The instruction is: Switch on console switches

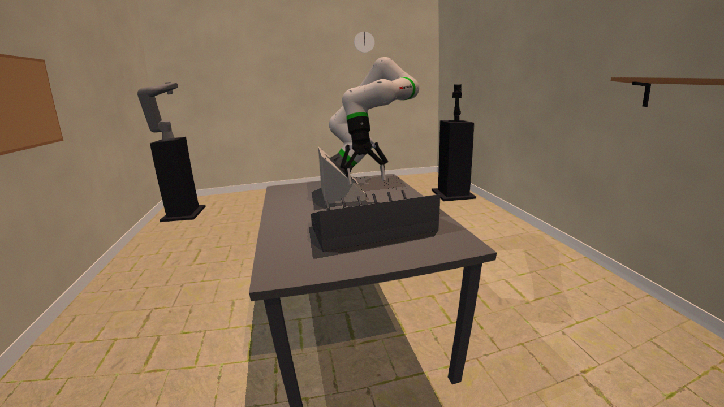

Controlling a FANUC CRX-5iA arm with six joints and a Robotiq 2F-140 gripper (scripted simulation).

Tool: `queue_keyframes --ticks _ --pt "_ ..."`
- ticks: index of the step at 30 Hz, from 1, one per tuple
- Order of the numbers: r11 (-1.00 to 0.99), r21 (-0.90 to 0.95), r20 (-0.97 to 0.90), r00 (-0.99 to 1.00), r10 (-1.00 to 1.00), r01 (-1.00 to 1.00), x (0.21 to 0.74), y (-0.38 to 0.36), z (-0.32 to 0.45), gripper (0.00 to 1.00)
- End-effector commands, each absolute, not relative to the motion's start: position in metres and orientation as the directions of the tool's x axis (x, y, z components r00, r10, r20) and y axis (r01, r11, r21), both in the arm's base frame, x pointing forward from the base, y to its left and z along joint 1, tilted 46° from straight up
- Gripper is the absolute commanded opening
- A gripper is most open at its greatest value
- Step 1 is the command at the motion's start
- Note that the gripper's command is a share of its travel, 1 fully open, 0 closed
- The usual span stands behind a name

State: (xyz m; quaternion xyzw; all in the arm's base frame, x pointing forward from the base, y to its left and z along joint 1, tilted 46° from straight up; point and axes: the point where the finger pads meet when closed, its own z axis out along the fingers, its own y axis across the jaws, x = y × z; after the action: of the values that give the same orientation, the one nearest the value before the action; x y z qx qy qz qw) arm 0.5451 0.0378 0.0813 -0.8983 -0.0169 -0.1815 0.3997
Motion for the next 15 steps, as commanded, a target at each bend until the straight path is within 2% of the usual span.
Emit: queue_keyframes --ticks 1,15 --pt "-0.680 -0.712 0.340 0.933 -0.115 0.176 0.5468 0.0322 0.0758 1.00" --pt "-0.680 -0.712 0.340 0.933 -0.115 0.176 0.5480 0.0273 0.0707 1.00"
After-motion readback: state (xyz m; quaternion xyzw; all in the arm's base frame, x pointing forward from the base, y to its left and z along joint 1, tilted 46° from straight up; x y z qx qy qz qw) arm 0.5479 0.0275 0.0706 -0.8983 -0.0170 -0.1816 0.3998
